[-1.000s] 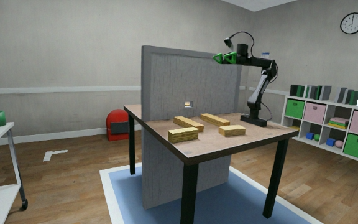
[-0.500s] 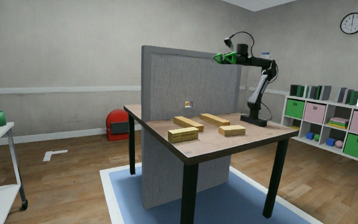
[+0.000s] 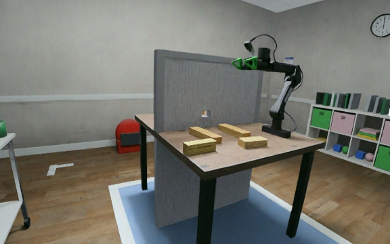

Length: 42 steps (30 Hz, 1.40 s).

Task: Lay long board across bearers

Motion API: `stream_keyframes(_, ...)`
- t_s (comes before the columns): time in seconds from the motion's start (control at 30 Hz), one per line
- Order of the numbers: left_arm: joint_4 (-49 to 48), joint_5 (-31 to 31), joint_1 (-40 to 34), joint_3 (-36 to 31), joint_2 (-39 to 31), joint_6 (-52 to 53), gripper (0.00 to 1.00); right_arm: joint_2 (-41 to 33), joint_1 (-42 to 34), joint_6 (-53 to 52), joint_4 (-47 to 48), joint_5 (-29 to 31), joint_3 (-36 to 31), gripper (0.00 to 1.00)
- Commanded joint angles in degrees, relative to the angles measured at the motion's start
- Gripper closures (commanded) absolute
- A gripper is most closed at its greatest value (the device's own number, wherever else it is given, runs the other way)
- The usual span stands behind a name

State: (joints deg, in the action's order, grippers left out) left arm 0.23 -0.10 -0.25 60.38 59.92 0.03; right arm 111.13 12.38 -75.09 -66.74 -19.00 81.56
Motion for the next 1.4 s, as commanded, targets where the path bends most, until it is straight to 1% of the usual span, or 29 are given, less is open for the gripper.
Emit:
stream_keyframes(0.0, -1.1, -0.2, 0.3, 2.5, -0.6, -0.4, 0.00, -4.8, -0.9, -7.8, 4.7, -4.0, -1.9, 1.00)
stream_keyframes(0.07, -1.1, -0.2, 0.3, 2.5, -0.6, -0.4, 0.00, -5.7, -1.2, -7.3, 5.6, -3.6, -2.9, 1.00)
stream_keyframes(0.2, -1.1, -0.2, 0.3, 2.5, -0.6, -0.4, 0.00, -6.8, -1.5, -5.2, 5.2, -3.2, -0.3, 1.00)
stream_keyframes(0.3, -1.1, -0.2, 0.3, 2.5, -0.6, -0.4, 0.00, -6.8, -1.3, -5.3, 5.2, -3.2, -0.3, 1.00)
stream_keyframes(0.33, -1.1, -0.2, 0.3, 2.5, -0.6, -0.4, 0.00, -6.5, -1.1, -5.5, 4.3, -3.1, -1.6, 1.00)
stream_keyframes(0.37, -1.1, -0.2, 0.3, 2.5, -0.6, -0.4, 0.00, -7.0, -1.1, -5.3, 5.4, -3.2, -0.3, 1.00)
stream_keyframes(0.4, -1.1, -0.2, 0.3, 2.5, -0.6, -0.4, 0.00, -6.4, -0.4, -5.7, 1.4, -3.6, -4.0, 1.00)
stream_keyframes(0.43, -1.1, -0.2, 0.3, 2.5, -0.6, -0.4, 0.00, -6.3, -0.4, -5.6, 1.2, -3.8, -2.6, 1.00)
stream_keyframes(0.47, -1.1, -0.2, 0.3, 2.5, -0.6, -0.4, 0.00, -6.1, -0.3, -5.5, 1.2, -4.0, -3.3, 1.00)
stream_keyframes(0.5, -1.1, -0.2, 0.3, 2.5, -0.6, -0.4, 0.00, -3.6, -0.2, -5.7, 1.2, -4.1, -2.8, 1.00)
stream_keyframes(0.57, -1.1, -0.2, 0.3, 2.5, -0.6, -0.4, 0.00, -4.6, -0.1, -4.7, 1.0, -4.3, -4.8, 1.00)
stream_keyframes(0.6, -1.1, -0.2, 0.3, 2.5, -0.6, -0.4, 0.00, -5.5, -0.2, -5.3, 1.6, -3.9, -2.4, 1.00)
stream_keyframes(0.63, -1.1, -0.2, 0.3, 2.5, -0.6, -0.4, 0.00, -5.5, -0.7, -5.5, 1.2, -3.9, -1.5, 1.00)
stream_keyframes(0.67, -1.1, -0.2, 0.3, 2.5, -0.6, -0.4, 0.00, -5.6, -1.0, -5.4, 2.7, -4.0, -0.9, 1.00)
stream_keyframes(0.87, -1.1, -0.2, 0.3, 2.5, -0.6, -0.4, 0.00, -6.1, -1.3, -5.4, 3.3, -4.0, -0.7, 1.00)
stream_keyframes(0.93, -1.1, -0.2, 0.3, 2.5, -0.6, -0.4, 0.00, -5.9, -1.0, -5.6, 1.1, -4.0, -0.5, 1.00)
stream_keyframes(1.07, -1.1, -0.2, 0.3, 2.5, -0.6, -0.4, 0.00, -5.7, -0.9, -5.6, 0.8, -4.0, -0.2, 1.00)
stream_keyframes(1.2, -1.1, -0.2, 0.3, 2.5, -0.6, -0.4, 0.00, -4.0, -0.2, -5.3, 0.7, -3.9, -0.4, 1.00)
stream_keyframes(1.37, -1.1, -0.2, 0.3, 2.5, -0.6, -0.4, 0.00, -5.5, -0.6, -5.0, 0.9, -4.0, 0.0, 1.00)
